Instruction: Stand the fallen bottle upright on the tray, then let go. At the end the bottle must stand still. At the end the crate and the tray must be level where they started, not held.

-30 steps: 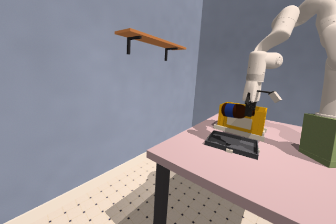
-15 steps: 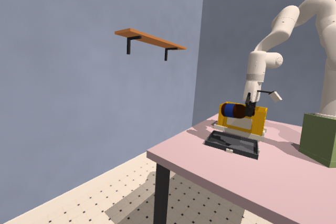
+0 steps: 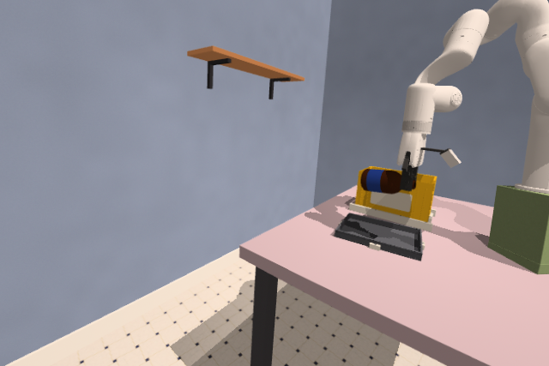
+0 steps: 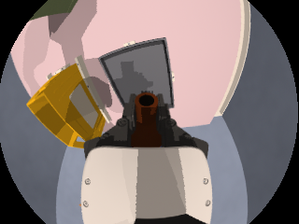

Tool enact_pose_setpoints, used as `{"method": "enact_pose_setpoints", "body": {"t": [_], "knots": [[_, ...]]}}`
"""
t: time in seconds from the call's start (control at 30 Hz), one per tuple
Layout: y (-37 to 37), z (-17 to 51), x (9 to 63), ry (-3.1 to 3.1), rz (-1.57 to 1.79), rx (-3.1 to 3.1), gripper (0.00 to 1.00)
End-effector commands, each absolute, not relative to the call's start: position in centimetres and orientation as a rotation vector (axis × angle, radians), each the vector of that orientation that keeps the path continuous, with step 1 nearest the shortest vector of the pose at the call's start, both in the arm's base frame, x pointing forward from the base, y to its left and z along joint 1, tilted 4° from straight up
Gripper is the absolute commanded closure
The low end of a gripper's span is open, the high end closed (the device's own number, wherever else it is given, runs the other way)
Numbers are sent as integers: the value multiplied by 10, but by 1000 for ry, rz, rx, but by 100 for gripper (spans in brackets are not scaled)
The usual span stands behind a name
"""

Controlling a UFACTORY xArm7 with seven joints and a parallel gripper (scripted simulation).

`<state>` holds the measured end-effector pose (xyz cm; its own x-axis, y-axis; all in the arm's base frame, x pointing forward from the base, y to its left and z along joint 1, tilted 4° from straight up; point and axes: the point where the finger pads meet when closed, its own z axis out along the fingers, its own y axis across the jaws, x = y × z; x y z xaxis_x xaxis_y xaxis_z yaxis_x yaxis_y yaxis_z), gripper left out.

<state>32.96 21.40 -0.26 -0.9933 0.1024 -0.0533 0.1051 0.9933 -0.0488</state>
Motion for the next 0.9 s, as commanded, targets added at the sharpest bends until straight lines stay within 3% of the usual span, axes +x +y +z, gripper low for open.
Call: {"method": "enact_pose_setpoints", "body": {"t": [0.0,0.87], "knots": [[215,-2,331,3089,-79,62,100],[215,-1,331,3088,-84,-165,100]]}}
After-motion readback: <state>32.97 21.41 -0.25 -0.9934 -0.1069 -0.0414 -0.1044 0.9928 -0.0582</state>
